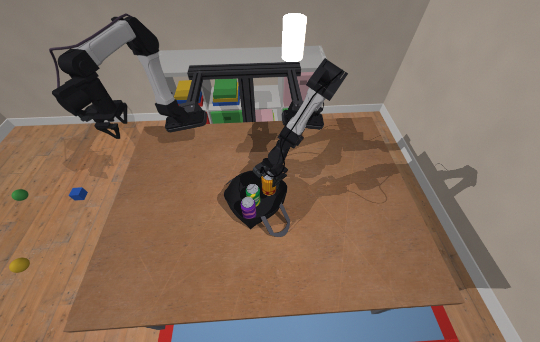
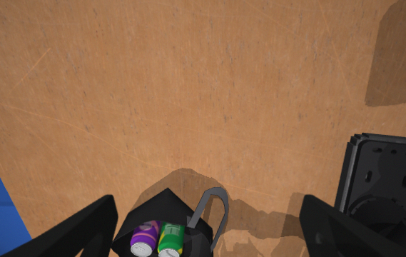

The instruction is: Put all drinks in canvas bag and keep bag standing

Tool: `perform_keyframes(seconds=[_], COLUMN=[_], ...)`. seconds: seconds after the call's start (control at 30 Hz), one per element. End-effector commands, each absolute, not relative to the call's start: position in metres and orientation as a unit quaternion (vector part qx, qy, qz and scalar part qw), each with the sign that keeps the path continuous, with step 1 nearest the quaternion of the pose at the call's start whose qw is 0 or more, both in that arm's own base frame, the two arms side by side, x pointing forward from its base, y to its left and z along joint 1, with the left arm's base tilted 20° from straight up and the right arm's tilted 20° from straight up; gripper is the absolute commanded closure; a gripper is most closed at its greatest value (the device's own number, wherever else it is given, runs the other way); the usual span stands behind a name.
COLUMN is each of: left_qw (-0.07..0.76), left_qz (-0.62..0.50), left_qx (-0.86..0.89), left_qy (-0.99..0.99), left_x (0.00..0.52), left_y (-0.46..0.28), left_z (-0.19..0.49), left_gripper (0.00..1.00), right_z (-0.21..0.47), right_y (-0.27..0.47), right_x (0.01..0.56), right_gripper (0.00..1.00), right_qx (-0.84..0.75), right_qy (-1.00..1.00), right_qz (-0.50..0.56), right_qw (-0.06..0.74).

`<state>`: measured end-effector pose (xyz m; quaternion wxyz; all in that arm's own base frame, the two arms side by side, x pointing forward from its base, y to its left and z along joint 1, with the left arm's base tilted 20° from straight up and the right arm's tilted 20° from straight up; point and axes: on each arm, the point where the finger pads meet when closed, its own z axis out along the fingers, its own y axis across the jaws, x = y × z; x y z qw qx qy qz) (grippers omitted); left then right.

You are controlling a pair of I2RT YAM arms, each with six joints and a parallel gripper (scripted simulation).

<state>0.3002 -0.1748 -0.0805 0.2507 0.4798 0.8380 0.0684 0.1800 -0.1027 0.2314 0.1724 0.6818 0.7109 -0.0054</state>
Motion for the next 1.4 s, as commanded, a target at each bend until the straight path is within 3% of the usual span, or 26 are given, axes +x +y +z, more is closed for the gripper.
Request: perform_keyframes(seconds=[0.0, 1.37], left_qw=[0.302, 0.309], left_qz=[0.05, 0.054], left_qx=[0.482, 0.475], left_qy=[0.821, 0.822], left_x=[0.313, 0.337], left_y=[-0.196, -0.181], left_z=[-0.068, -0.115], left_gripper=[0.3, 0.3], right_z=[0.239, 0.239], right_y=[-0.104, -0.104], right_x=[0.183, 0.183], right_gripper=[0.14, 0.14], right_qx=[0.677, 0.677], right_qy=[0.711, 0.711], right_qz=[-0.002, -0.002], right_qw=[0.19, 0.19])
